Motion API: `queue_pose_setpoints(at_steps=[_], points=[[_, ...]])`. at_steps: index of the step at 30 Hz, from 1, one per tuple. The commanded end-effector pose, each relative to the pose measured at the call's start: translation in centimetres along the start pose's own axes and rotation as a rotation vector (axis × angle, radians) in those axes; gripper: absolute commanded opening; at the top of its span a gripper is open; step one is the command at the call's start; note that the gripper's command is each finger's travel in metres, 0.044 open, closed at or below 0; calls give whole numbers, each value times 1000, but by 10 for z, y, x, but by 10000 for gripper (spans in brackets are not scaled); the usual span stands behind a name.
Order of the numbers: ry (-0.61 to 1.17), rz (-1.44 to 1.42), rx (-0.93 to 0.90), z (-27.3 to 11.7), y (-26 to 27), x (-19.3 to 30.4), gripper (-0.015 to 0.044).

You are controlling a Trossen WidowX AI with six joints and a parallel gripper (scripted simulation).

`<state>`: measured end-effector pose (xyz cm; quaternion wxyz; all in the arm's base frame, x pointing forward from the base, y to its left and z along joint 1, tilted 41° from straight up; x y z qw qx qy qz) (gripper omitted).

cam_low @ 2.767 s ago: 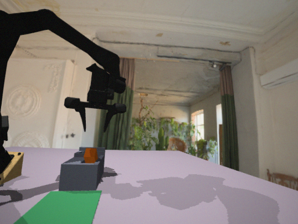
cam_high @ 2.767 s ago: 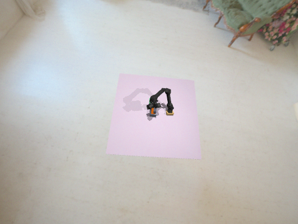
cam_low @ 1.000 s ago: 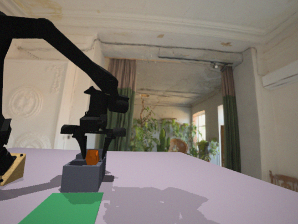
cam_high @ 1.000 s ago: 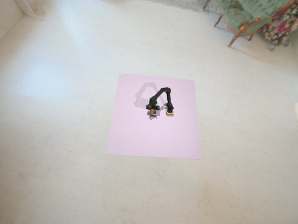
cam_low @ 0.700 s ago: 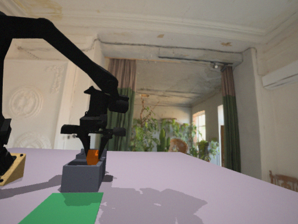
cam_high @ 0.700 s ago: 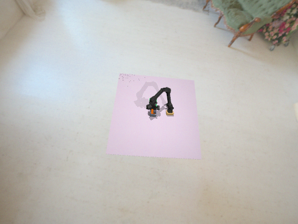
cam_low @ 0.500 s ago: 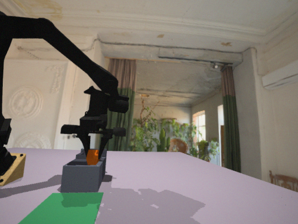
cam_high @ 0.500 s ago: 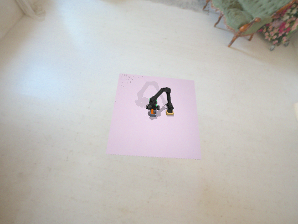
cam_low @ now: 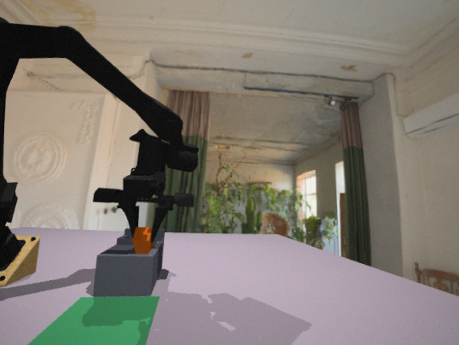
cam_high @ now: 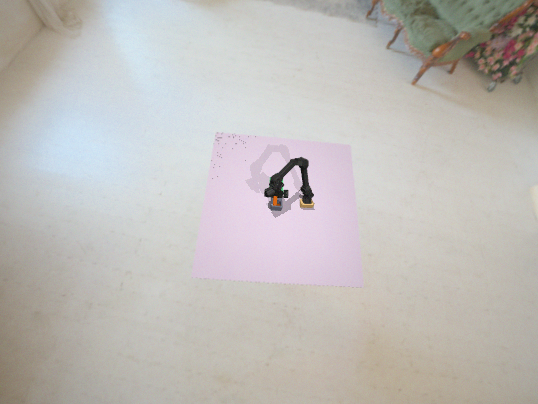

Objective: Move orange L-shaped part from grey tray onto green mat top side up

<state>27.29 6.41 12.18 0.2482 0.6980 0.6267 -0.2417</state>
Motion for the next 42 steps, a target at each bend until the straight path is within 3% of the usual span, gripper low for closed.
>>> queue_pose_setpoints(at_steps=[1, 42], points=[[4, 3, -4, -8, 0, 1, 0], [7, -1, -6, -73, 0, 0, 0]])
Point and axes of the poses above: the point midway between the two fingers, 35 mm back from their tips, its own z axis out along the fingers, its own y axis across the jaws, x = y × z, the point moved 7 cm from there along -z, back along the fingers, and after that the axes turned 1 degree about z, right-handed, at the moved point
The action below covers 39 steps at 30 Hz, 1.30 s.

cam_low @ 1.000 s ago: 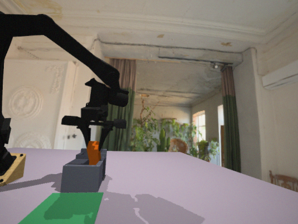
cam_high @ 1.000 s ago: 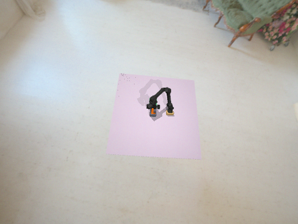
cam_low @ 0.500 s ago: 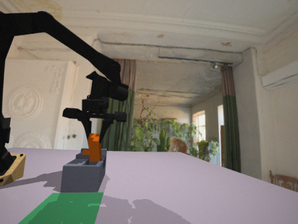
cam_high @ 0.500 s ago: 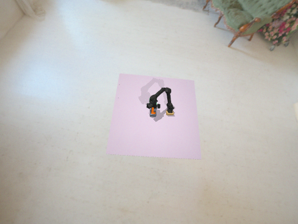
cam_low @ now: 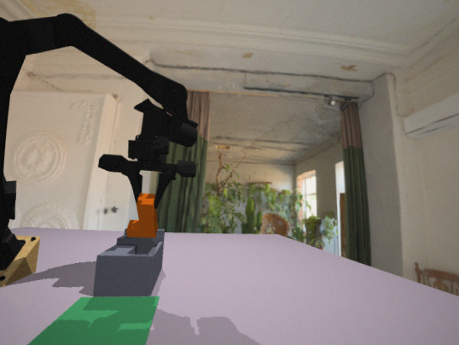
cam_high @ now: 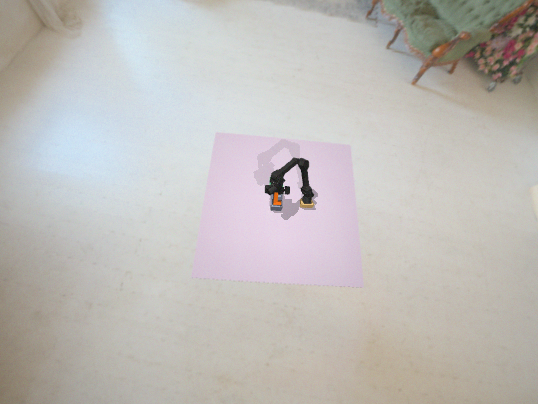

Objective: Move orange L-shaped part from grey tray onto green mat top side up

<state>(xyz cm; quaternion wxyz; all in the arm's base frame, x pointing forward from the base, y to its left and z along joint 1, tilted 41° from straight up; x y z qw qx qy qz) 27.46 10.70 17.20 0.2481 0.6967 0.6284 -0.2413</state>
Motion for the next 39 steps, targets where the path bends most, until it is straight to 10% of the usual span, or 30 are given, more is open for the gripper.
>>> queue_pose_setpoints(at_steps=[1, 39], points=[[7, 3, -6, -8, 0, 0, 0], [36, -9, -70, -9, -15, -114, 0]])
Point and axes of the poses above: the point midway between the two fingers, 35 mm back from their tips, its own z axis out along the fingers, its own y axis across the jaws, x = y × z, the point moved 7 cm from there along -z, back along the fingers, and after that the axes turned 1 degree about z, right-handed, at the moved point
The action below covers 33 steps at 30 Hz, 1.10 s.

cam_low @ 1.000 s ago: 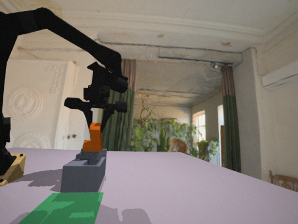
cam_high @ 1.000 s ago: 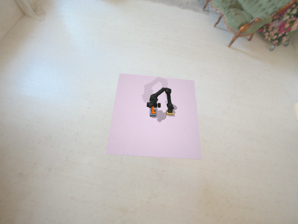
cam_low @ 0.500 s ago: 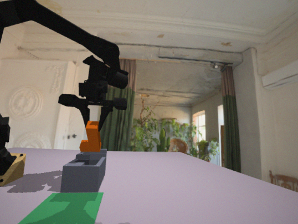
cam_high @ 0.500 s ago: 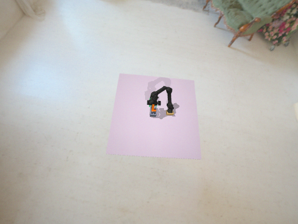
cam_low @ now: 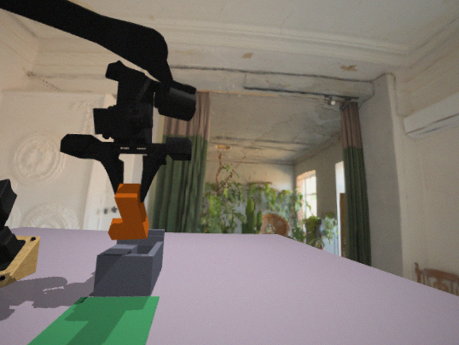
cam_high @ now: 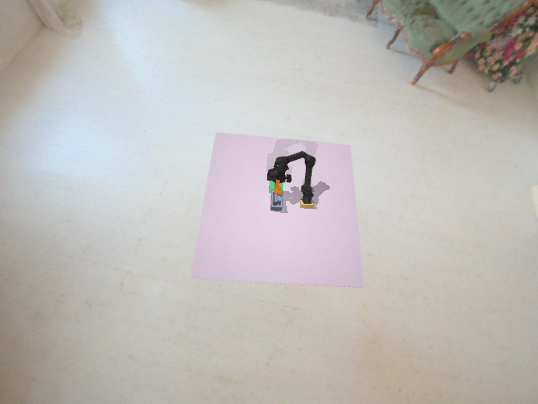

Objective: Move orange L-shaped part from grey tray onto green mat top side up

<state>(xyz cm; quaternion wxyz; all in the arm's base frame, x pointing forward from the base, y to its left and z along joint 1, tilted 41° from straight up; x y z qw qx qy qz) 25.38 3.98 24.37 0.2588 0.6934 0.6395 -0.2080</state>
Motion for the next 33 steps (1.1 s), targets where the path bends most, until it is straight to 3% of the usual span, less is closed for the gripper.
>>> queue_pose_setpoints(at_steps=[1, 13, 33], points=[[1, -11, -9, 0, -4, -19, 0], [6, -11, -34, -2, -11, -70, 0], [-27, -2, 39, 19, -4, -69, 0]])
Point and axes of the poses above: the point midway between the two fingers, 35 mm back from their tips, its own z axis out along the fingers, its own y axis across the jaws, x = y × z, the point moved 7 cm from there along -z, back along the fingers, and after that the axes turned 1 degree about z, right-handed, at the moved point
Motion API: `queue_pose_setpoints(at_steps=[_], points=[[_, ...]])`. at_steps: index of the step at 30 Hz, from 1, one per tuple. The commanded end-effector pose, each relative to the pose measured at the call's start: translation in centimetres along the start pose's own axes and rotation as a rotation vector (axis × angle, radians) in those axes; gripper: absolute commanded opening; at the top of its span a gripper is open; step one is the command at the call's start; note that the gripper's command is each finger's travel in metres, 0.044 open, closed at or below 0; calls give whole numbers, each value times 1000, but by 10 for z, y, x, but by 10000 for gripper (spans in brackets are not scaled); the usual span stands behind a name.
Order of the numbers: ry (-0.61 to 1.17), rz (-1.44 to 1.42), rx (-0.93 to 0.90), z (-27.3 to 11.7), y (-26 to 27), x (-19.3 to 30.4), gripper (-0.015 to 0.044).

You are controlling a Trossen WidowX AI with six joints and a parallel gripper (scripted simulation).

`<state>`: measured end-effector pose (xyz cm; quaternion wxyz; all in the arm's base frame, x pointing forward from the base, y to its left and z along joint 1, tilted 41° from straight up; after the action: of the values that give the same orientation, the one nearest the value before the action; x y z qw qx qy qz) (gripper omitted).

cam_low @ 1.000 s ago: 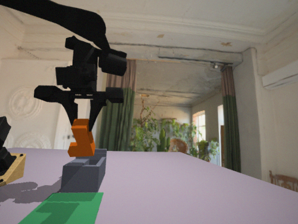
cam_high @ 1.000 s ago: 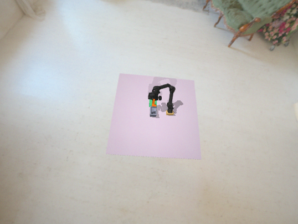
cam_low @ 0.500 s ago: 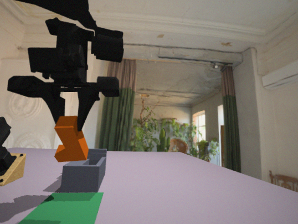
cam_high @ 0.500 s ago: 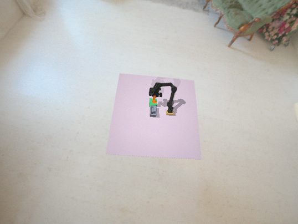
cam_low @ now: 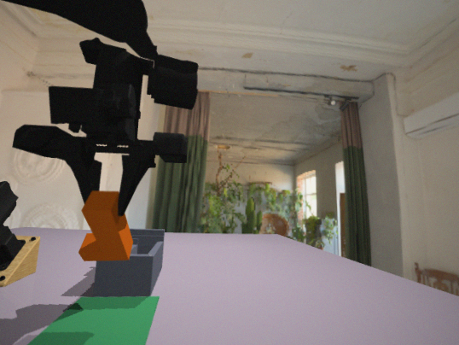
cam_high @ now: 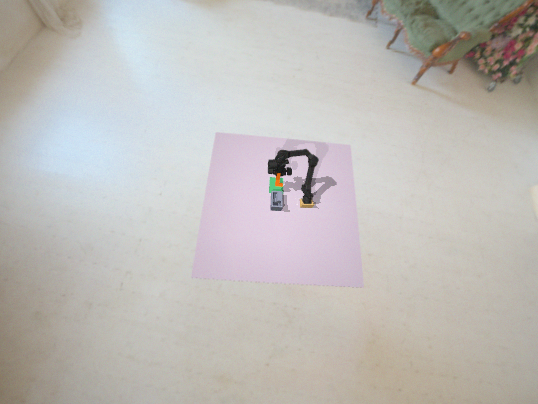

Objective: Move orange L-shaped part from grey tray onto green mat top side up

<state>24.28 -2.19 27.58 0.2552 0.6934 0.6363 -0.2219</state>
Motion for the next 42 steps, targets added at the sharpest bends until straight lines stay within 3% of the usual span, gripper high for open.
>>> queue_pose_setpoints(at_steps=[1, 42], points=[[-12, 2, 17, 7, 1, 1, 0], [-26, 7, 37, 66, 1, 0, 0]])
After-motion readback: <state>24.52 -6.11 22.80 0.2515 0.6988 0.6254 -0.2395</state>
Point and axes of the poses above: the point midway between the two fingers, 35 mm back from their tips, its own z axis out along the fingers, its own y axis across the jaws, x = y × z, the point moved 7 cm from there along -z, back along the fingers, and after that the axes turned 1 degree about z, right-handed, at the moved point
